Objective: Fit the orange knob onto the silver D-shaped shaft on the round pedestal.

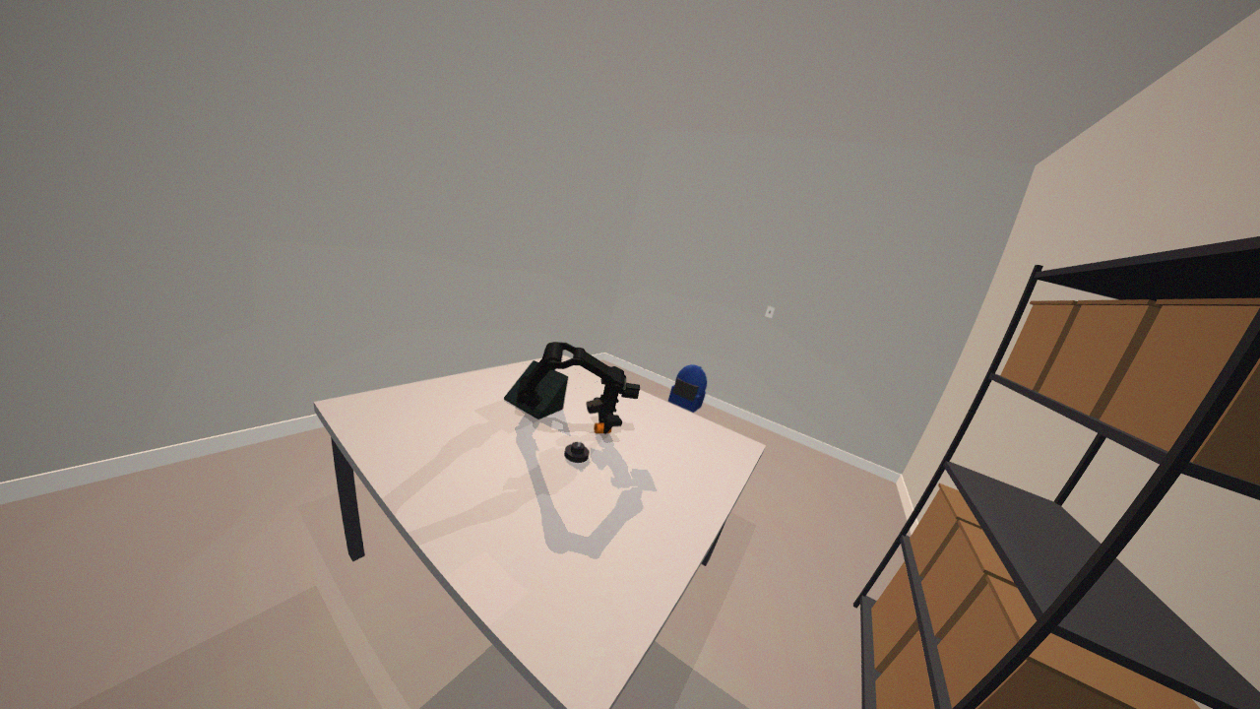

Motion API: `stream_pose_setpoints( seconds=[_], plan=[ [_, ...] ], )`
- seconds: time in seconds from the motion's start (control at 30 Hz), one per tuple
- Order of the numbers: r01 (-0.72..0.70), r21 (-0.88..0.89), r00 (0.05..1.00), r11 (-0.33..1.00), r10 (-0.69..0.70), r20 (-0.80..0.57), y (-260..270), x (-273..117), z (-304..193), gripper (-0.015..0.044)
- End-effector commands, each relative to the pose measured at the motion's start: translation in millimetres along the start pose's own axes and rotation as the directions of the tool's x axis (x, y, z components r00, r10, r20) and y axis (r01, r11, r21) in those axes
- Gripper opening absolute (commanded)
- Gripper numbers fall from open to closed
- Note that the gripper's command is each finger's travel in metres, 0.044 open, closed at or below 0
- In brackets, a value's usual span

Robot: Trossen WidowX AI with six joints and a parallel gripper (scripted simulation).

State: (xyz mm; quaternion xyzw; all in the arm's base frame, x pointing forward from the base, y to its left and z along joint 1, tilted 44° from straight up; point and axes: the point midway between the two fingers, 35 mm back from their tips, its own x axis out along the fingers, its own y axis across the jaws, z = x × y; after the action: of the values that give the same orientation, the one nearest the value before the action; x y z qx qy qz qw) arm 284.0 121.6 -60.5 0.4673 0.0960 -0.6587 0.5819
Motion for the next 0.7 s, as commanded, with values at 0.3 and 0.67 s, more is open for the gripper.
stream_pose_setpoints(
  seconds=[0.3,0.67],
  plan=[
    [0.000,0.000,1.000,1.000,0.000,0.000,0.1,-0.2,0.1,0.0339],
    [0.000,0.000,1.000,1.000,0.000,0.000,0.1,-0.2,0.1,0.0440]
  ],
)
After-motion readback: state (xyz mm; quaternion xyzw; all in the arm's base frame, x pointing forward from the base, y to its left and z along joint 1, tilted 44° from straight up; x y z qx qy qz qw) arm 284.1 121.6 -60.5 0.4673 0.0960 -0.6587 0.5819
